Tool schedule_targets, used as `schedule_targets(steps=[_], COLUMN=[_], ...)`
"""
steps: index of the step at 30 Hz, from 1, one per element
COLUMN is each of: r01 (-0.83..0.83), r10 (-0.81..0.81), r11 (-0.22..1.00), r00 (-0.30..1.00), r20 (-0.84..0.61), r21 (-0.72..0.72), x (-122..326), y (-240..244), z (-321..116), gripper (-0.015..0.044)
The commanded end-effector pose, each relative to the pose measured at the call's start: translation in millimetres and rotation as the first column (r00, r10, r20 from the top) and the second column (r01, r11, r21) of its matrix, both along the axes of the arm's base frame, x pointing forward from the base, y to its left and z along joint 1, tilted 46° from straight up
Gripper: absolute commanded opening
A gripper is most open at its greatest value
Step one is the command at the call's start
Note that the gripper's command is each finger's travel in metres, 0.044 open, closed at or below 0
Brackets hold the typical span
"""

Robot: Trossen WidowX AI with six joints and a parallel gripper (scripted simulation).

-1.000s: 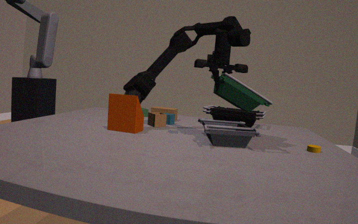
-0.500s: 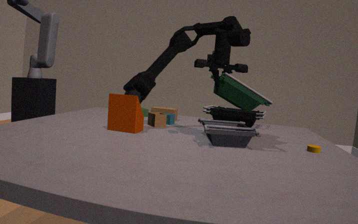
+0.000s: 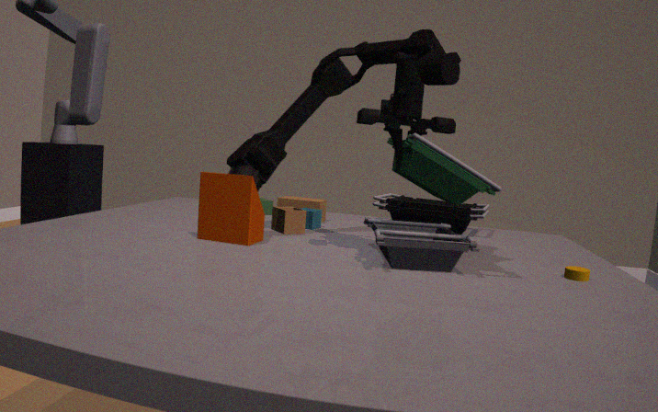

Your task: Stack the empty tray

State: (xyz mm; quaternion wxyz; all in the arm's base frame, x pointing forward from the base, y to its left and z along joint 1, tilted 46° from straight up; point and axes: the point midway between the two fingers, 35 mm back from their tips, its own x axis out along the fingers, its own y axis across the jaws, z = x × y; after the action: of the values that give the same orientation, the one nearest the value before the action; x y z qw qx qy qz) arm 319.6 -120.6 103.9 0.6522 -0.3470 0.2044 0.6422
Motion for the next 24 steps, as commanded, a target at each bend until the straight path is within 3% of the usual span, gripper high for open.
schedule_targets(steps=[1, 24], r01=[0.012, 0.013], r10=[-0.012, -0.013], r11=[1.000, 1.000], r00=[1.000, 1.000], r20=[0.011, 0.011], r21=[0.005, 0.004], x=[0, 5], y=[-3, 17], z=[1, -20], gripper=[0.0000, 0.0000])
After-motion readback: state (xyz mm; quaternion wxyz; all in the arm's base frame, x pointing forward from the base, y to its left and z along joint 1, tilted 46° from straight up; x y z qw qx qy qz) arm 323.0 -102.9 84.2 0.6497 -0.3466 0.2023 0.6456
